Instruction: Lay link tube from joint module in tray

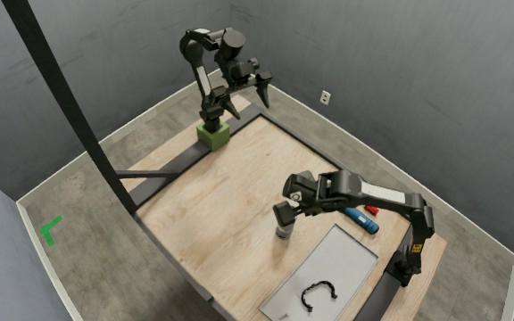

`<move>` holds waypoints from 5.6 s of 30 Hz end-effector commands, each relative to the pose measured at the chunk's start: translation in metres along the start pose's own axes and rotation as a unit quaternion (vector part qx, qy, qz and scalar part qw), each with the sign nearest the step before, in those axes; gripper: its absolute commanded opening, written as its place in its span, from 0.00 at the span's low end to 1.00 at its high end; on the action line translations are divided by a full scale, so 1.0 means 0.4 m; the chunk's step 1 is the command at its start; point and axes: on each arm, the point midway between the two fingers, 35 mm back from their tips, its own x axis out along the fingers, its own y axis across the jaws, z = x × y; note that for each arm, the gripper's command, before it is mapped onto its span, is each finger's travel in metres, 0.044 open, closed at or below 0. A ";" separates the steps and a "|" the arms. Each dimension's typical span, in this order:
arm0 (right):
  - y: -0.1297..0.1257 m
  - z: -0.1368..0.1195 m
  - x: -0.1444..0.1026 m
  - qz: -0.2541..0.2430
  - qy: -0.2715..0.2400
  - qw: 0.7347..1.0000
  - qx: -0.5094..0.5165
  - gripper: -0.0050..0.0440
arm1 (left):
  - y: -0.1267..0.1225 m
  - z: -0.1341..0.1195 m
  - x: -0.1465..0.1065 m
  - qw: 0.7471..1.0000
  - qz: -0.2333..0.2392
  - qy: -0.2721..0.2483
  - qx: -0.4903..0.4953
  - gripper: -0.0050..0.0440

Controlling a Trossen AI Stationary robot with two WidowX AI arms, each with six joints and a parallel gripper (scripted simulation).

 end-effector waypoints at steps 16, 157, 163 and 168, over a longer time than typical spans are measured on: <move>-0.007 0.004 -0.063 0.002 0.042 0.999 0.016 1.00 | -0.005 0.007 -0.031 1.000 0.011 0.012 -0.013 1.00; -0.041 -0.083 0.268 0.403 -0.241 0.764 -0.442 0.50 | -0.005 0.007 -0.031 1.000 0.011 0.012 -0.013 1.00; -0.036 -0.061 0.243 0.402 -0.252 0.761 -0.443 0.53 | -0.005 0.007 -0.031 1.000 0.011 0.012 -0.013 1.00; -0.031 -0.049 0.224 0.402 -0.252 0.761 -0.442 0.53 | -0.005 0.007 -0.031 1.000 0.011 0.012 -0.013 1.00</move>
